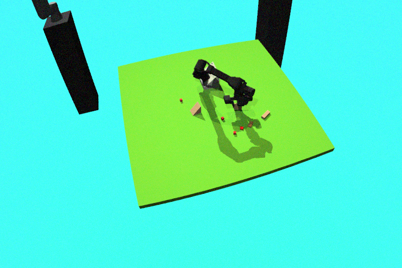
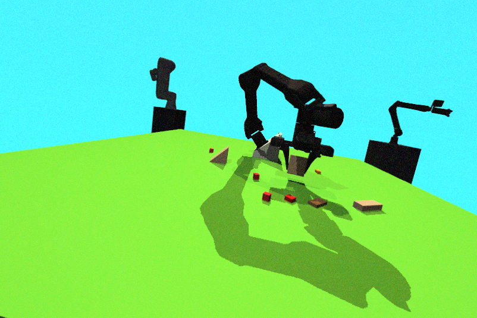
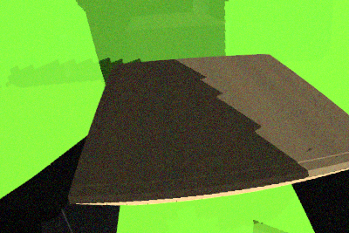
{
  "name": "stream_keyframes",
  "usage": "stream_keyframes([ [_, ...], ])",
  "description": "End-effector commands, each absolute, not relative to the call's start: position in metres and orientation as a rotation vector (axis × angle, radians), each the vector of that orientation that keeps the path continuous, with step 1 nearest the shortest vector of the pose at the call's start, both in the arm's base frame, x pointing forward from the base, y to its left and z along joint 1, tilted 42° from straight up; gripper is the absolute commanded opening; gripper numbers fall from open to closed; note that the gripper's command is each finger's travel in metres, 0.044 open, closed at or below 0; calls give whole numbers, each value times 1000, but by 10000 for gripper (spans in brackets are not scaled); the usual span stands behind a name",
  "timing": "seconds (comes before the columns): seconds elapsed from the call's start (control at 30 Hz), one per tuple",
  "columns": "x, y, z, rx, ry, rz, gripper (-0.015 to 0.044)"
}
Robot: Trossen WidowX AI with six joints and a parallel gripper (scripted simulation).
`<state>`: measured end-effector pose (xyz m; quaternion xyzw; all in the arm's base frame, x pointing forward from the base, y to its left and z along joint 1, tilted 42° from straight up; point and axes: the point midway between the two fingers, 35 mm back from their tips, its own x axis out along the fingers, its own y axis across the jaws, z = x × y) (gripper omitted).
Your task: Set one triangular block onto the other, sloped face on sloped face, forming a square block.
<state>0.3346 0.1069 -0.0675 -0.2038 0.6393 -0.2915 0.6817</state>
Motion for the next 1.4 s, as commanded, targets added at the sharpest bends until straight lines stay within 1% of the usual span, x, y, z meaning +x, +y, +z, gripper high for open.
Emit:
stream_keyframes([
  [0.0, 334, 106, -68, -439, 1427, -671, 0],
  [0.7, 334, 107, -68, -3, 1179, -1022, 0],
  [1.37, 335, 107, -69, 361, 922, -1272, 0],
])
